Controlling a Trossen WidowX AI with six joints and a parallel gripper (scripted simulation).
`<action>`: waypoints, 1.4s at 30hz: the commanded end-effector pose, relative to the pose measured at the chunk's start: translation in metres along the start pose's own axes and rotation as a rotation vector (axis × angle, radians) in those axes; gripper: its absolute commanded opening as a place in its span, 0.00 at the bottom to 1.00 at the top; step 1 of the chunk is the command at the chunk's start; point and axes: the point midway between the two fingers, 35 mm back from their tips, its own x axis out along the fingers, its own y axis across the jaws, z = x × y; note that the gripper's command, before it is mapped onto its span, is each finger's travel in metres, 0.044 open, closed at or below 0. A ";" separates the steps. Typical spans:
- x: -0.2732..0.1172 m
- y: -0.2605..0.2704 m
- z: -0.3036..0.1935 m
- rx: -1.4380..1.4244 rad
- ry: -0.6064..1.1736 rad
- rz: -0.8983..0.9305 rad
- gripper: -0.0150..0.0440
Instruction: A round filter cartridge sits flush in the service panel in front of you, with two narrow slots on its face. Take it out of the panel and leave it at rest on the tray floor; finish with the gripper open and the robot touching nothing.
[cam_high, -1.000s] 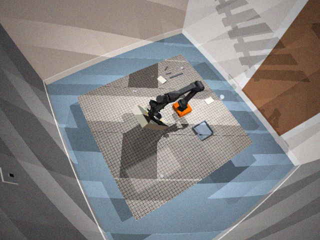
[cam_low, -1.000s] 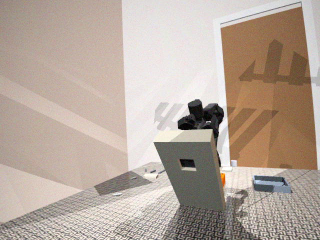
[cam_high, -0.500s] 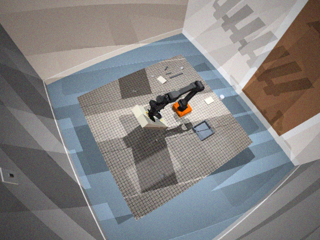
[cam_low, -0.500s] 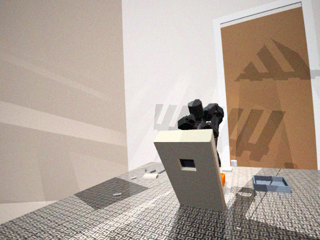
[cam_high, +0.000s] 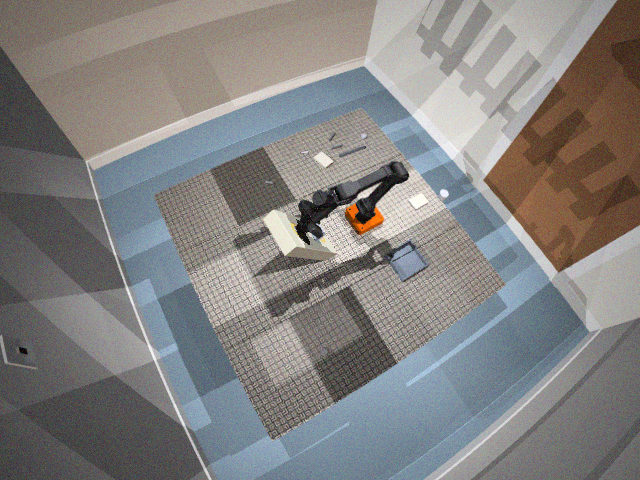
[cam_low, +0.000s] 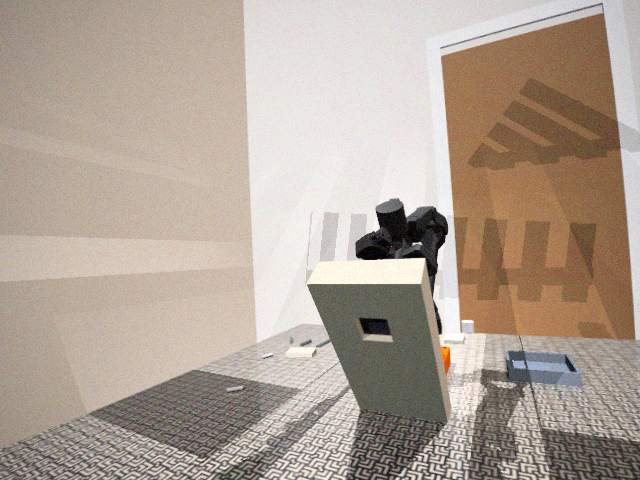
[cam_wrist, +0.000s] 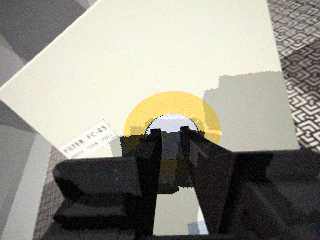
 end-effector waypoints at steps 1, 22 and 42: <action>0.009 0.000 0.000 -0.004 0.003 0.004 0.25; -0.060 0.000 0.002 -0.004 0.006 0.001 0.25; -0.073 -0.006 -0.010 -0.005 0.008 0.001 0.25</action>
